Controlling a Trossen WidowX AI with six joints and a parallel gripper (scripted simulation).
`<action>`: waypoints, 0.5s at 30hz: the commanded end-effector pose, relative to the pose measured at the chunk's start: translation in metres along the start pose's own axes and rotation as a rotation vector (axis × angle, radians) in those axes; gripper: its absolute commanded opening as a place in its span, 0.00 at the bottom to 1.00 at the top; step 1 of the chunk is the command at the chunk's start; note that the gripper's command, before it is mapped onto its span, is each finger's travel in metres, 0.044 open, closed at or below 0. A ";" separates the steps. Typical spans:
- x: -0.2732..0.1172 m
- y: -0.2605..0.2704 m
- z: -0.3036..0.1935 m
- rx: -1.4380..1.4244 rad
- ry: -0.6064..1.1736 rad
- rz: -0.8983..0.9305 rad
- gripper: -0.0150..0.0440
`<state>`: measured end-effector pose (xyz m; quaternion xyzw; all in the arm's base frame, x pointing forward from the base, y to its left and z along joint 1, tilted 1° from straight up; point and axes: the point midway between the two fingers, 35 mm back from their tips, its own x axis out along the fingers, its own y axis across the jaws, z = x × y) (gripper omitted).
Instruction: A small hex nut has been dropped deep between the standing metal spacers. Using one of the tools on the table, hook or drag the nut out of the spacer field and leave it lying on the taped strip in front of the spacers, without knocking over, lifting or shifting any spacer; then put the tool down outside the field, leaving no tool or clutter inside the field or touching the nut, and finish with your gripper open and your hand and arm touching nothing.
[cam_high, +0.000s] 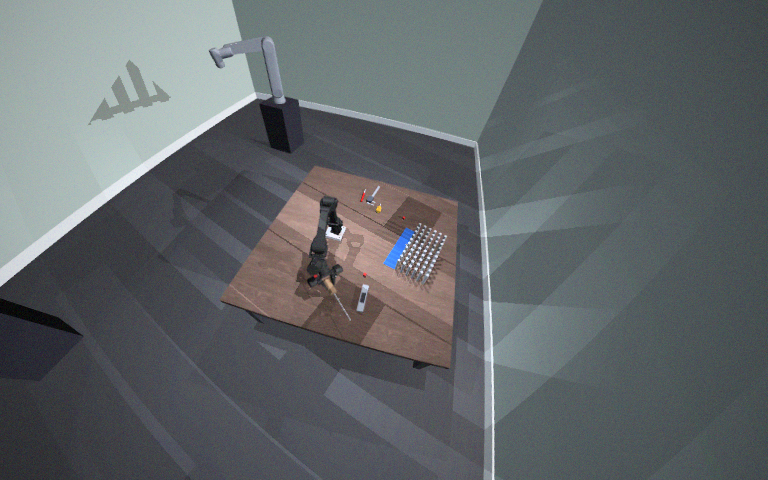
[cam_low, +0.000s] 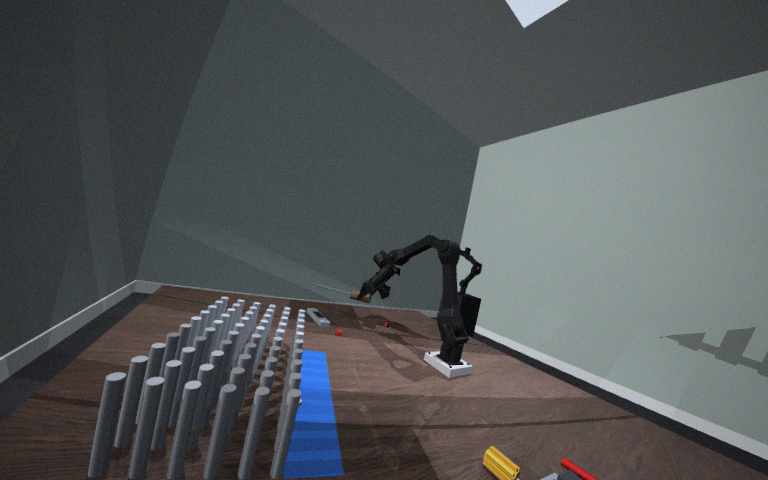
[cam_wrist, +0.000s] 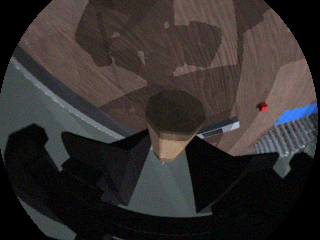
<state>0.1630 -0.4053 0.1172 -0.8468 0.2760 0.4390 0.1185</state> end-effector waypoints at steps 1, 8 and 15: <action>0.003 -0.001 0.002 0.005 0.003 -0.004 0.25; 0.009 -0.001 0.006 0.005 0.003 -0.004 0.25; 0.014 -0.001 0.010 0.005 0.003 -0.004 0.25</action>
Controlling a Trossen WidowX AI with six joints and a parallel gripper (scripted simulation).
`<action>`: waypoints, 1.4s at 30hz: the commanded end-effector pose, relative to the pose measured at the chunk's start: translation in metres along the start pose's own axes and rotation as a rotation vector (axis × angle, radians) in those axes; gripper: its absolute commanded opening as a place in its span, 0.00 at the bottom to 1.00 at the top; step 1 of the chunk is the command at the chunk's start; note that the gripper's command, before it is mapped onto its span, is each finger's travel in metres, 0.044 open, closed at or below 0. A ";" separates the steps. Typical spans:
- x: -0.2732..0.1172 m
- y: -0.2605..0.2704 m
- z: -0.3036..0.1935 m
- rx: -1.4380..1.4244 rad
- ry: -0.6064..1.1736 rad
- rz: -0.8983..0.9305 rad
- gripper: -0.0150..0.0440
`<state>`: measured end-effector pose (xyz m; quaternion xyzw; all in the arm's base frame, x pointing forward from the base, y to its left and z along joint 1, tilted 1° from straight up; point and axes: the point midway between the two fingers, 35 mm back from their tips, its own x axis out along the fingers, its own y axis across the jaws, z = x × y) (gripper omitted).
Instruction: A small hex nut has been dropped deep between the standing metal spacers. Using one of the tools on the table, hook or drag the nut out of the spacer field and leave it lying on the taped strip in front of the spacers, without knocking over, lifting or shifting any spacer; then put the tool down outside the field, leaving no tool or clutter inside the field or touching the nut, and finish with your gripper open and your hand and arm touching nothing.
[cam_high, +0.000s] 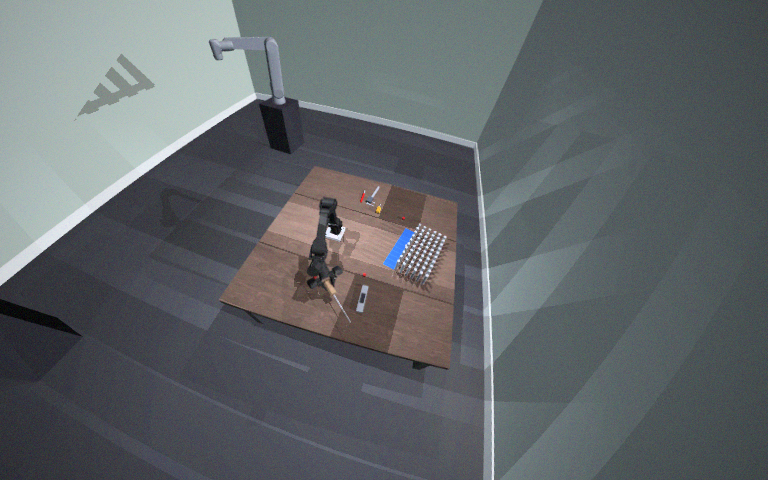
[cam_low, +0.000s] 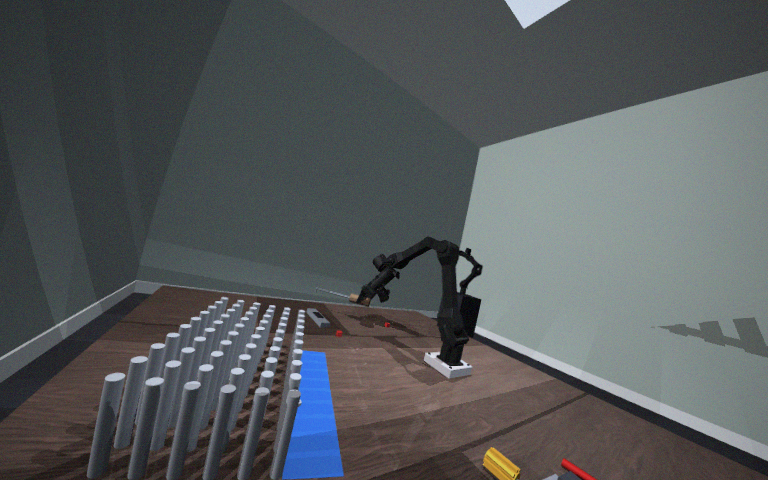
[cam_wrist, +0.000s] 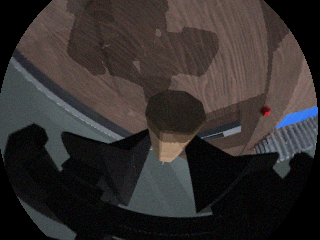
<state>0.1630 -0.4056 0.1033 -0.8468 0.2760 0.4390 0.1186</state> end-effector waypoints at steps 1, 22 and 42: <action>0.003 -0.001 0.002 0.005 0.003 -0.004 0.25; 0.018 -0.002 0.014 0.005 0.003 -0.004 0.25; 0.032 -0.004 0.026 0.006 0.003 -0.004 0.25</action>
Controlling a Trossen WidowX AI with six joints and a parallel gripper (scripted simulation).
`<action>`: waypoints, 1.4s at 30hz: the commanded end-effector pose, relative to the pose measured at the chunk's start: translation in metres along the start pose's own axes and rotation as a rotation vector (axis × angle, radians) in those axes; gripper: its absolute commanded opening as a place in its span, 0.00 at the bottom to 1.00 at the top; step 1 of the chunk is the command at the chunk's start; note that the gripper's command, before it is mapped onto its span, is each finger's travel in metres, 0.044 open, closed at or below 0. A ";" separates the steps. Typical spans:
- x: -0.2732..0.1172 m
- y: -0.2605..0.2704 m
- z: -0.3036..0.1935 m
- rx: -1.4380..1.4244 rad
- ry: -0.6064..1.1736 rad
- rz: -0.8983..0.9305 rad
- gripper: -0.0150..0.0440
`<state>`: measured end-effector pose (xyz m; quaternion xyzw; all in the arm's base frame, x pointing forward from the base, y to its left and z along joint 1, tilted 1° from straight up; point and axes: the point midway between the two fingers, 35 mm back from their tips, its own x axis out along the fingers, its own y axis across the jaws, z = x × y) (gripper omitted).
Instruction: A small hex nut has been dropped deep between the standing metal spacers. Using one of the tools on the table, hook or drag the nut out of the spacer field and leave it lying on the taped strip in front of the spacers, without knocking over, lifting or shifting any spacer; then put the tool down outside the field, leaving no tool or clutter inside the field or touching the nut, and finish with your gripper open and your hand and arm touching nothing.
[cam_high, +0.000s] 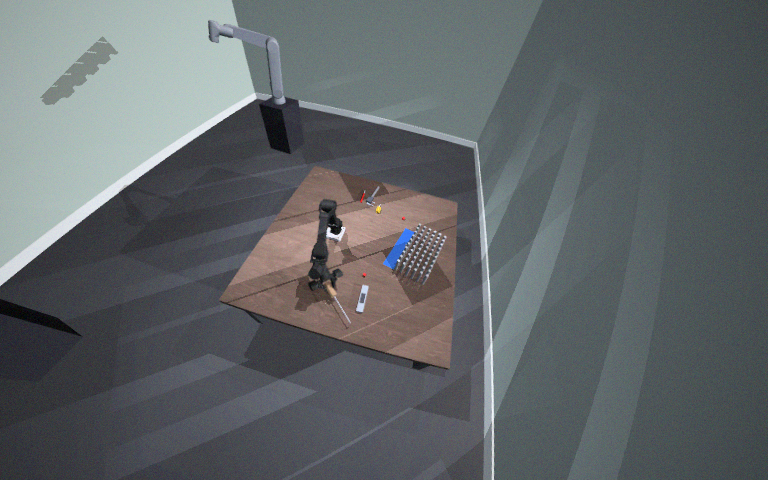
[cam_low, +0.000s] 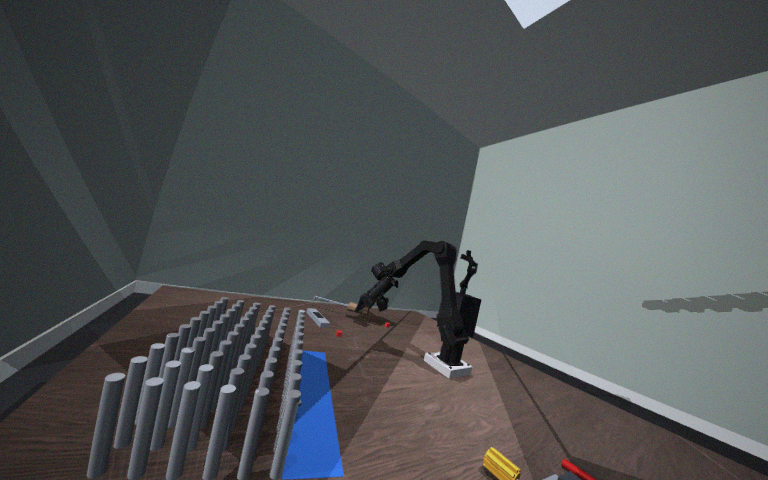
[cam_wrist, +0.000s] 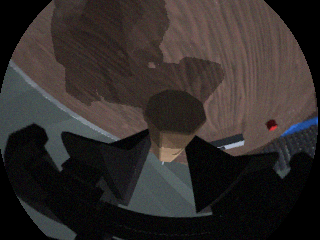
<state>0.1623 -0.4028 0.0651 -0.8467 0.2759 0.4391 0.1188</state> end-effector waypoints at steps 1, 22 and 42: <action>0.003 -0.001 0.002 0.005 0.003 -0.004 0.25; 0.016 -0.004 0.015 0.005 0.003 -0.004 0.25; 0.019 -0.005 0.019 0.000 -0.001 0.000 0.74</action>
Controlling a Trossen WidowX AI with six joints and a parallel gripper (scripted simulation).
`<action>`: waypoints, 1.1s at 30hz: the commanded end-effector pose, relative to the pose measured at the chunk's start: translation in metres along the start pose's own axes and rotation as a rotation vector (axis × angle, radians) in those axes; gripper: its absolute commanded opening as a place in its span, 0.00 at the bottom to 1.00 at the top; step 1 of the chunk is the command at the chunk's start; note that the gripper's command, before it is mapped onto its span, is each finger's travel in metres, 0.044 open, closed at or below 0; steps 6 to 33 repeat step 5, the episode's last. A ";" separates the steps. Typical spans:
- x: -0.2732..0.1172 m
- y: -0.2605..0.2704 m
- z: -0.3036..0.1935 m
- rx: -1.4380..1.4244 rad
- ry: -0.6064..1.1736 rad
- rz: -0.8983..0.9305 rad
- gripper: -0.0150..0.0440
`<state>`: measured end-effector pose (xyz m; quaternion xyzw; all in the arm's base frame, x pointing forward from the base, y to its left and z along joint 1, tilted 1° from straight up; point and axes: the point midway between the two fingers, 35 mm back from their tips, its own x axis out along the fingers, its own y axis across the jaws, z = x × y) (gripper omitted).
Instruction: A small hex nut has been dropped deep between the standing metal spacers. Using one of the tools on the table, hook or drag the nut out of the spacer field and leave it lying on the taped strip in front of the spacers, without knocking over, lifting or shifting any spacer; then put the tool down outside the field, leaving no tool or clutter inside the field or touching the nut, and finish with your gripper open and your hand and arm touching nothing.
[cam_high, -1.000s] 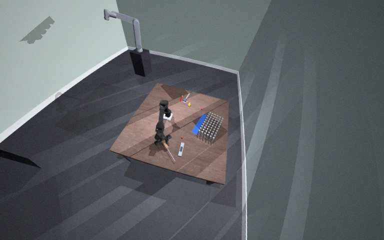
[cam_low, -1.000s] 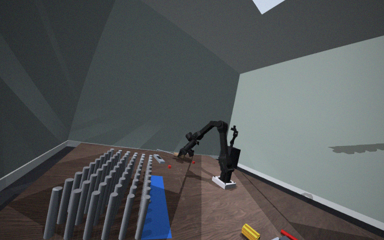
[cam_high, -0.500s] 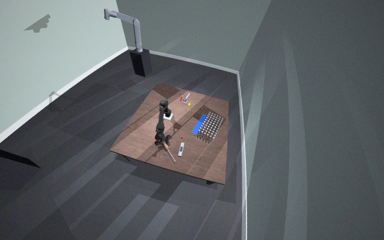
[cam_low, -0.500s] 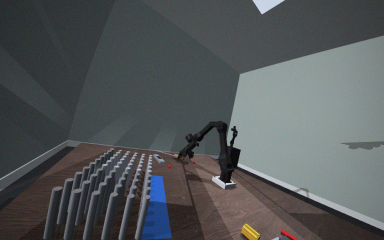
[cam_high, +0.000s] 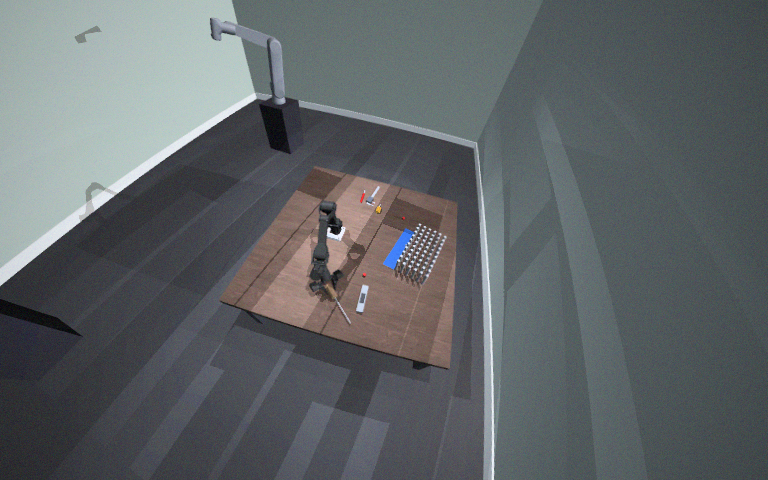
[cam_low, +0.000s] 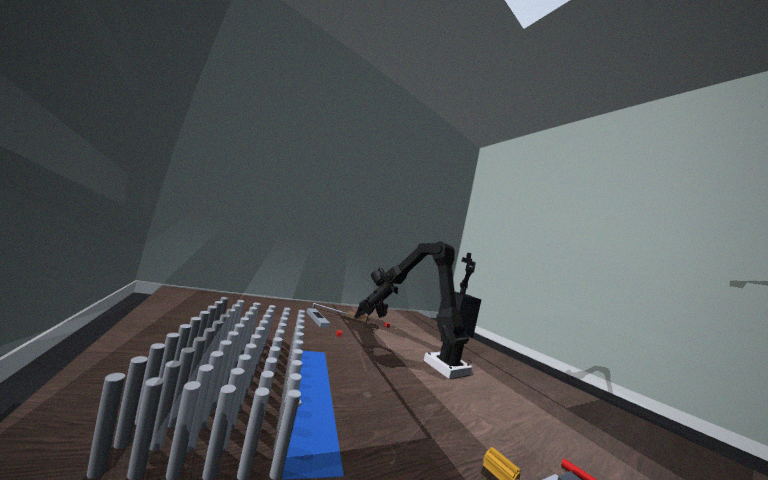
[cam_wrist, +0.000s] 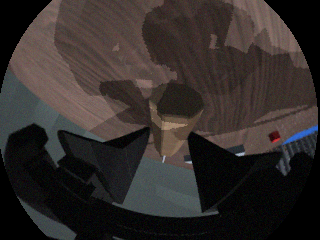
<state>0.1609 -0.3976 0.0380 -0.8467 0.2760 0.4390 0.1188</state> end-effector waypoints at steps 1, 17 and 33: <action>0.000 0.000 0.000 0.000 -0.001 -0.001 0.79; 0.000 0.000 0.000 0.000 -0.001 -0.001 0.97; 0.000 0.000 0.000 0.000 -0.001 -0.001 0.97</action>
